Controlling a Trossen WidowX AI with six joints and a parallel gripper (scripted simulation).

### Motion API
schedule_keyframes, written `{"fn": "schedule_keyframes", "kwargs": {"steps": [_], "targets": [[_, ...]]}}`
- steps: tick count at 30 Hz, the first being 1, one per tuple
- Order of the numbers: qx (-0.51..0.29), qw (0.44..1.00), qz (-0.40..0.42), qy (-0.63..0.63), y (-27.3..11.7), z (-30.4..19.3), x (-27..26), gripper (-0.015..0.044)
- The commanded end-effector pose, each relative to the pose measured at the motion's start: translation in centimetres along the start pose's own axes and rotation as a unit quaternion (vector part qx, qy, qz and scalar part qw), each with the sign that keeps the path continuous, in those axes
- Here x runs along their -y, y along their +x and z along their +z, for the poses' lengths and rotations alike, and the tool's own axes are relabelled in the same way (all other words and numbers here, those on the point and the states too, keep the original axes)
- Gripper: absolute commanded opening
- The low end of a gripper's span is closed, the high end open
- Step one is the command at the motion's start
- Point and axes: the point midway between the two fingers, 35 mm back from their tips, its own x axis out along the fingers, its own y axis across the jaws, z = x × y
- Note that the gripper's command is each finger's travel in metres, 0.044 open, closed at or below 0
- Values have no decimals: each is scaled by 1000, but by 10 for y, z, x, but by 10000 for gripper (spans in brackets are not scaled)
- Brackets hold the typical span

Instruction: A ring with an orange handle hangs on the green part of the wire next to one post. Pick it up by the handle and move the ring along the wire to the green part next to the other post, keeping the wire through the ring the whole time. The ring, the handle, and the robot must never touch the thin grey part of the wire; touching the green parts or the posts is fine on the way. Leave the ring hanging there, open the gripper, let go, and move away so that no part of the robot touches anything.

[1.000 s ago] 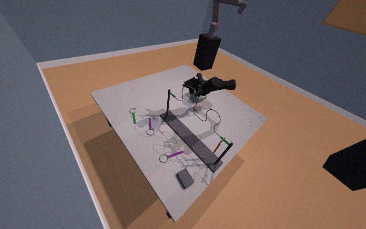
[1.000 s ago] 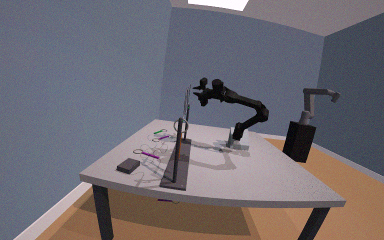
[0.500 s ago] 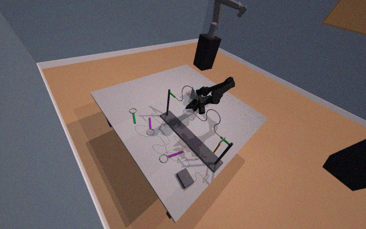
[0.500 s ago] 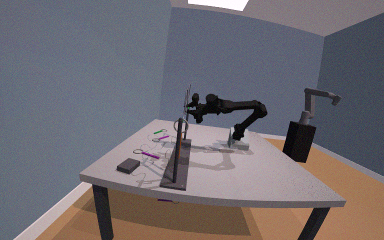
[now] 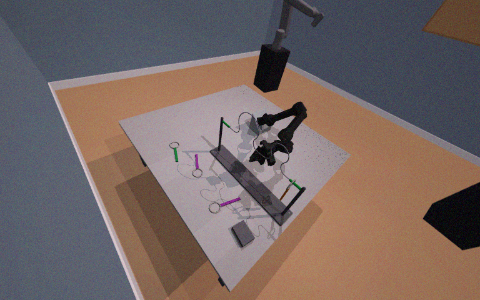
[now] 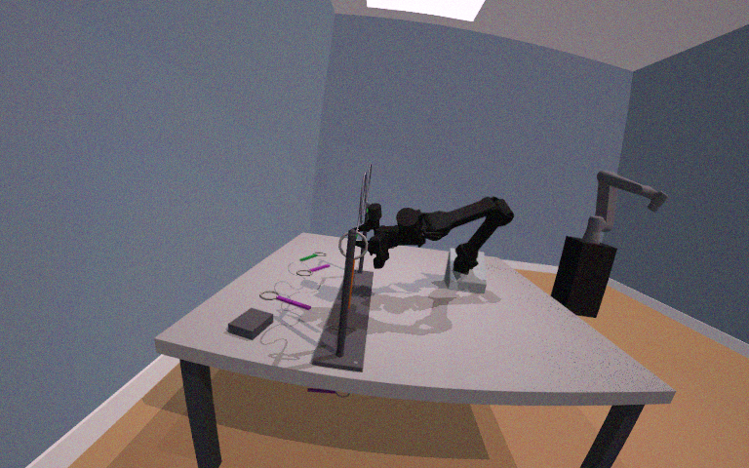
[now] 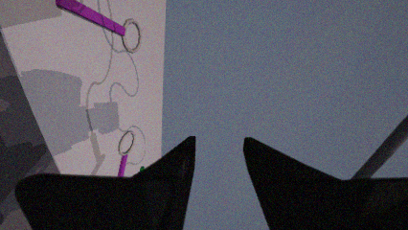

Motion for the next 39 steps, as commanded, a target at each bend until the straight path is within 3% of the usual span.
{"fn": "schedule_keyframes", "kwargs": {"steps": [1, 11, 25, 34, 39], "targets": [[21, 994, -17, 106, -2, 40, -12, 160], [79, 905, -40, 415, -32, 137, -56, 160], [126, 642, -12, 756, -131, 229, -132, 160], [126, 639, -12, 759, -132, 230, -131, 160], [129, 639, -12, 759, -107, 232, -94, 160]]}}
